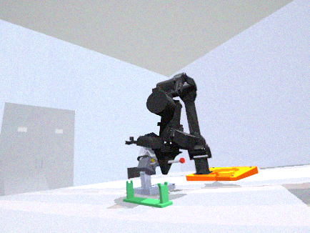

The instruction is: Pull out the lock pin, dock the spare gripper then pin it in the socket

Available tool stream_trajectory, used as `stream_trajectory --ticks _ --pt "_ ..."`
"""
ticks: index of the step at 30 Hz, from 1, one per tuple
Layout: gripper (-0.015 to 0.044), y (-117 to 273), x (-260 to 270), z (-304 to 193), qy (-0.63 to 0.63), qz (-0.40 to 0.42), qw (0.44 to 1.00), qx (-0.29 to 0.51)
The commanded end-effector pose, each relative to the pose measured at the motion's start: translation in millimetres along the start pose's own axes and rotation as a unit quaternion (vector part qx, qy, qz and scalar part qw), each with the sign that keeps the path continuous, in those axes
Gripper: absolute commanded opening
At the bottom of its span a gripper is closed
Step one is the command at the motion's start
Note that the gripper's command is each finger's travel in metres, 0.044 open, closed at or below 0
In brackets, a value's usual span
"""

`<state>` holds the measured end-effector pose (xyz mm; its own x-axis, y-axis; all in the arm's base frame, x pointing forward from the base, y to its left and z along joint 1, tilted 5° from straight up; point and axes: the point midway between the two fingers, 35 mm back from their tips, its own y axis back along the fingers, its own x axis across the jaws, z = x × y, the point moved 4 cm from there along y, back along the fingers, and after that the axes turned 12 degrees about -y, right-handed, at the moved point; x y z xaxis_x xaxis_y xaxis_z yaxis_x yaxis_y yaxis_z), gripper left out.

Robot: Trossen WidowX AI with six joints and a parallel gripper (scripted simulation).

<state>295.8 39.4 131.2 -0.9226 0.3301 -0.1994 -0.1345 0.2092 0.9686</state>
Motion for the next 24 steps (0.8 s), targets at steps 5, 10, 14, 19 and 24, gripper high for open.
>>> stream_trajectory --ticks 5,10,14,19,24 --pt "0.0 -2.4 0.5 -4.4 0.002 -0.001 1.0 0.004" --pt "0.0 -3.3 0.0 -6.6 0.002 -0.003 1.0 0.004" --pt "0.0 -3.6 -0.3 -8.2 0.002 -0.004 1.0 0.003" --pt "0.0 -3.8 -0.4 -9.3 0.001 -0.004 1.0 0.003" --pt "0.0 -4.6 -1.0 -11.5 0.001 -0.006 1.0 0.003"
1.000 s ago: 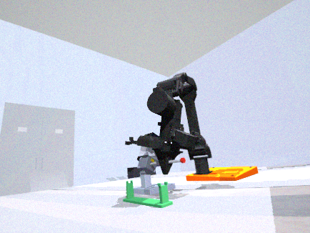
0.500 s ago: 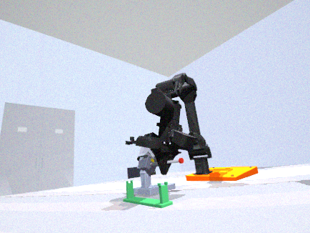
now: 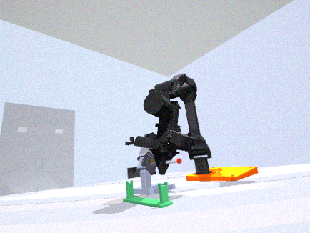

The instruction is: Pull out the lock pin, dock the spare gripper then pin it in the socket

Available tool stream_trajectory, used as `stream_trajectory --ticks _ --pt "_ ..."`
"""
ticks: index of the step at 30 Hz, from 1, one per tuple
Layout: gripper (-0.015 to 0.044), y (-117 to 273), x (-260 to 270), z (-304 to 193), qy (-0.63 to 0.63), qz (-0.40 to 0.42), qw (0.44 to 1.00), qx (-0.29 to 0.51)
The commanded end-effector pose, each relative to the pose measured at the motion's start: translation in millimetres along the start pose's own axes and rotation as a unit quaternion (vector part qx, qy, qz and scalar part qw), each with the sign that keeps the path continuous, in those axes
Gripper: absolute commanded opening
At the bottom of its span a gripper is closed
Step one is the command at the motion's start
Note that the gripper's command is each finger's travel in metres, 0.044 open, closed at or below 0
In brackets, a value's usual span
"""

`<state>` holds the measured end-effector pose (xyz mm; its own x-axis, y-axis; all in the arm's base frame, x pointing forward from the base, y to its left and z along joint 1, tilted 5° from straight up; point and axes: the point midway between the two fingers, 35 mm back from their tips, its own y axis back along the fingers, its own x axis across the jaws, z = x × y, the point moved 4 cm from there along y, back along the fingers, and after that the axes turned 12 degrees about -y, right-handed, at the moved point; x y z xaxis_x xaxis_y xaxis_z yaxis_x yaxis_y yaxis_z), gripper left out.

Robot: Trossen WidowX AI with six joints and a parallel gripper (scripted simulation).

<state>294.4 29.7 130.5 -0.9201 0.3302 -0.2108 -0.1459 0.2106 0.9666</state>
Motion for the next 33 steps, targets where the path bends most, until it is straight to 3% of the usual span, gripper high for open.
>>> stream_trajectory --ticks 1,33 --pt "0.0 -2 1 -3 0.002 0.0 1.0 0.004" --pt "0.0 -5 -1 -14 0.0 -0.007 1.0 0.002"
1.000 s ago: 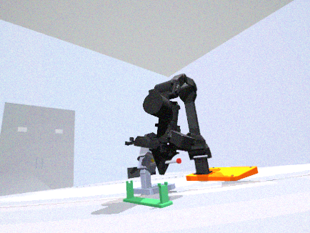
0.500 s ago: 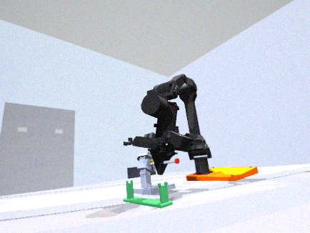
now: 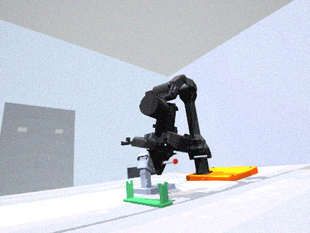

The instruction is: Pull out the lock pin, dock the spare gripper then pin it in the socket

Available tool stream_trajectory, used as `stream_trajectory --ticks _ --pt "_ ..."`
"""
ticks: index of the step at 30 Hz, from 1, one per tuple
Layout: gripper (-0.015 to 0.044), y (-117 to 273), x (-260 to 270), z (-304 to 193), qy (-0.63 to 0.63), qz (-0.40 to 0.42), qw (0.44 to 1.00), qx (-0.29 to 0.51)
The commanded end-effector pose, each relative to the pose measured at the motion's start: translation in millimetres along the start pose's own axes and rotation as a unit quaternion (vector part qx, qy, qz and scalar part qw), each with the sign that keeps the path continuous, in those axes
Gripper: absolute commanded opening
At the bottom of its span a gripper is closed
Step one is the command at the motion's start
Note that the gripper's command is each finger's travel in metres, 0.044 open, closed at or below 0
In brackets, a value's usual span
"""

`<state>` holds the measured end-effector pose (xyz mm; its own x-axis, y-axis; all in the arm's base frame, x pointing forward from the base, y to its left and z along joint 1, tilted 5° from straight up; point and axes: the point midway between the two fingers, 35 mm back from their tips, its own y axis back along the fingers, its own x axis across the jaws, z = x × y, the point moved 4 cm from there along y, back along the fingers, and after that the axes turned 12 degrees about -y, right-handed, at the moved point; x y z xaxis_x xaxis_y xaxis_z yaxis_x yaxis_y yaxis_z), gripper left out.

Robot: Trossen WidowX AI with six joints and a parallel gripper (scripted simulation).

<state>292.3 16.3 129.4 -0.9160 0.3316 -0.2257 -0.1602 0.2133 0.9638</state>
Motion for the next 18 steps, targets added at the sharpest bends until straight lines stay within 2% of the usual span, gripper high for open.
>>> stream_trajectory --ticks 1,4,12,18 --pt "0.0 -1.8 0.6 -2.0 0.003 -0.001 1.0 0.003" --pt "0.0 -2.1 0.2 -2.8 0.003 -0.001 1.0 0.003" --pt "0.02 -0.5 -0.5 -1.1 0.0 -0.001 1.0 0.0" --pt "0.02 1.5 -0.4 -0.1 0.0 -0.001 1.0 0.0"
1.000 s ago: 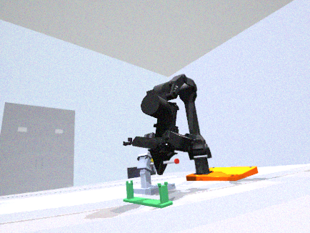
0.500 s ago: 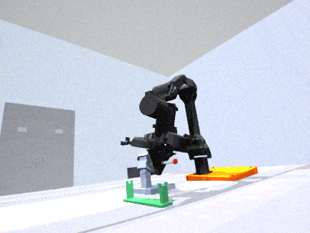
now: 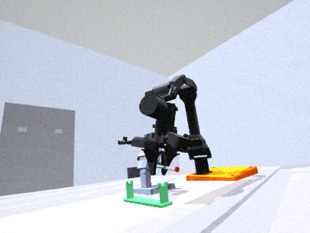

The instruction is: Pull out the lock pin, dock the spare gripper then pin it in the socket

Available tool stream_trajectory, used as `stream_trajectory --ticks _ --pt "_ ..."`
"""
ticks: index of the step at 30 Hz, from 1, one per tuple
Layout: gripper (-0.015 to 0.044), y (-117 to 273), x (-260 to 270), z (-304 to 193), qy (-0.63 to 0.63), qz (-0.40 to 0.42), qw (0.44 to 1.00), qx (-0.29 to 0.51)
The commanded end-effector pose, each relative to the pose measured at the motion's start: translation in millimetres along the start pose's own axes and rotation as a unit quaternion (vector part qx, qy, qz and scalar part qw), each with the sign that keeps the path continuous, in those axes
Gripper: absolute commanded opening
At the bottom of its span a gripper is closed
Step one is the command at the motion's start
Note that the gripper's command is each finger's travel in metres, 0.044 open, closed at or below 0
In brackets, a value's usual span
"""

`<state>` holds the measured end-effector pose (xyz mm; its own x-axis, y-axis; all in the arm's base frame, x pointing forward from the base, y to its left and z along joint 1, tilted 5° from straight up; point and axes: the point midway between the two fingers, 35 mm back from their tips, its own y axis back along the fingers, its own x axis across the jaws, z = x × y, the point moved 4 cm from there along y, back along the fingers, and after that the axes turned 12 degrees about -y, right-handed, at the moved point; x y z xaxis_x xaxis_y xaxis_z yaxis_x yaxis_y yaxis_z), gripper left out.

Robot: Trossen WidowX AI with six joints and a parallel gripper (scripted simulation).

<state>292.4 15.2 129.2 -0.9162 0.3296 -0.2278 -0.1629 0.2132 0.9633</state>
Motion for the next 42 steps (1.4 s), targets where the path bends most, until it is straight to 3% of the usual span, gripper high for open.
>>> stream_trajectory --ticks 1,39,42 --pt "0.02 4 0 2 0.0 0.0 1.0 0.0" --pt "0.02 91 9 41 0.015 0.016 1.0 -0.001" --pt "0.0279 86 9 38 0.016 0.016 1.0 -0.001"
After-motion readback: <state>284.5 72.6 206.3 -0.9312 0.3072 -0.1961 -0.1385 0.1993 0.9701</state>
